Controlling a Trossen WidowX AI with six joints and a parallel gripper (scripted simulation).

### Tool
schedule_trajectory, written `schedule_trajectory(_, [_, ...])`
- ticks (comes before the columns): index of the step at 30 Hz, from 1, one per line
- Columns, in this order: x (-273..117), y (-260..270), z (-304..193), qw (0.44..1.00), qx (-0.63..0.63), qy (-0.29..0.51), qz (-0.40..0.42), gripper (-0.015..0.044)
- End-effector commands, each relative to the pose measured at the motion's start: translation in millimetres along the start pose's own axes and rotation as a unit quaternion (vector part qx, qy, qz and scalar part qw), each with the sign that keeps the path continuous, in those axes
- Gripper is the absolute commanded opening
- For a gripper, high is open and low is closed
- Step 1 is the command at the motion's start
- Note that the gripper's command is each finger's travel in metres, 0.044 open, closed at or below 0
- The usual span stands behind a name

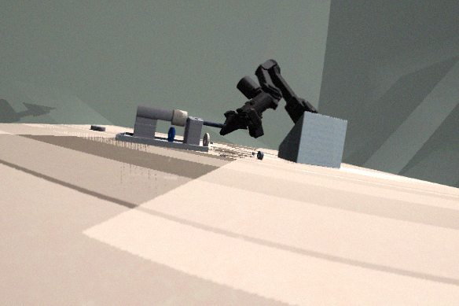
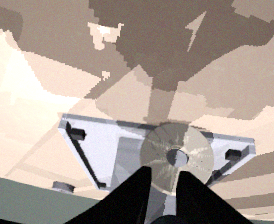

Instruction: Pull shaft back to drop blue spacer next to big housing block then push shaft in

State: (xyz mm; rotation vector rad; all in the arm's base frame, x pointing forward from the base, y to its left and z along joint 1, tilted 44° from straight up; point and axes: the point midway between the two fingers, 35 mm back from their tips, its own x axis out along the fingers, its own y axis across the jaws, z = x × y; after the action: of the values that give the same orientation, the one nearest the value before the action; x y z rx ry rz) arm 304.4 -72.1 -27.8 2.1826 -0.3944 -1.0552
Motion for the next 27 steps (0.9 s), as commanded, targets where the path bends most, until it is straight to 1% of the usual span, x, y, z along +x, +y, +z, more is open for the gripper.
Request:
schedule_trajectory(1, [1.5, 1.2, -4.9, 1.0, 0.003, 0.006, 0.0, 0.0])
schedule_trajectory(27, [-0.1, 0.8, -2.7, 1.0, 0.003, 0.006, 0.0, 0.0])
